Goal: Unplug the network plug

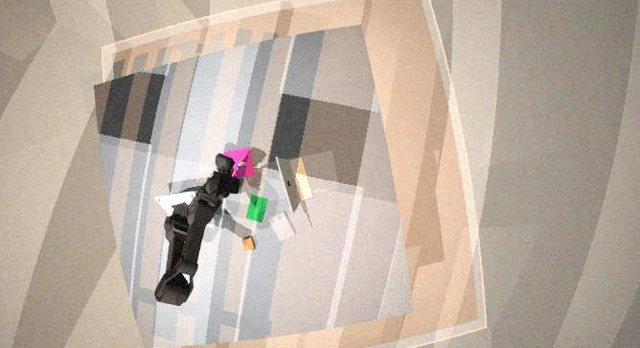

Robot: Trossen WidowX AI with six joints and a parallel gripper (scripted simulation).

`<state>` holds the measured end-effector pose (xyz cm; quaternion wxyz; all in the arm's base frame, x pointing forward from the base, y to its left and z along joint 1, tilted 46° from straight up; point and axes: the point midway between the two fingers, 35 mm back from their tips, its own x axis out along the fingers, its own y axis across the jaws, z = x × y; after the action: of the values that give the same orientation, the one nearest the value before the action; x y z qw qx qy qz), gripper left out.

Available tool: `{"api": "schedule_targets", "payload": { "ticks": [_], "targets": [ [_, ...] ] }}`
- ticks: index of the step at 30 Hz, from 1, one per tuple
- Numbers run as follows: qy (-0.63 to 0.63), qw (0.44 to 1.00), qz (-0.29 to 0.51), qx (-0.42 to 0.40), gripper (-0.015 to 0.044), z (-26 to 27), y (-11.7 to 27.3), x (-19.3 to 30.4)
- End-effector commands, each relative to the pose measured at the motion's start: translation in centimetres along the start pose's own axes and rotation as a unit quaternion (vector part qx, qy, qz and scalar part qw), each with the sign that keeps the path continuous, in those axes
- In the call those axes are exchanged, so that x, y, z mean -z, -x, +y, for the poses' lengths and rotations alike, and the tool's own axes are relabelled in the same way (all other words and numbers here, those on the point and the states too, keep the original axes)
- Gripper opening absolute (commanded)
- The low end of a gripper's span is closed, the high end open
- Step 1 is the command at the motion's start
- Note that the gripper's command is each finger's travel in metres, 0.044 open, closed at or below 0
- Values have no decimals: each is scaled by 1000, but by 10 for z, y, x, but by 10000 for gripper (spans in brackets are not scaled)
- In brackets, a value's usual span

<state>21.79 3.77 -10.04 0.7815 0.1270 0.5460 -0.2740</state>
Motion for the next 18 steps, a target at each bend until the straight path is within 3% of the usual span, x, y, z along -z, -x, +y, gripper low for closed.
{"api": "schedule_targets", "payload": {
  "ticks": [1, 18],
  "targets": [
    [-3, 1000, -3, -3, 156, 6, 7, -2],
    [-3, 1000, -3, -3, 156, 21, 30, -1]
  ]
}}
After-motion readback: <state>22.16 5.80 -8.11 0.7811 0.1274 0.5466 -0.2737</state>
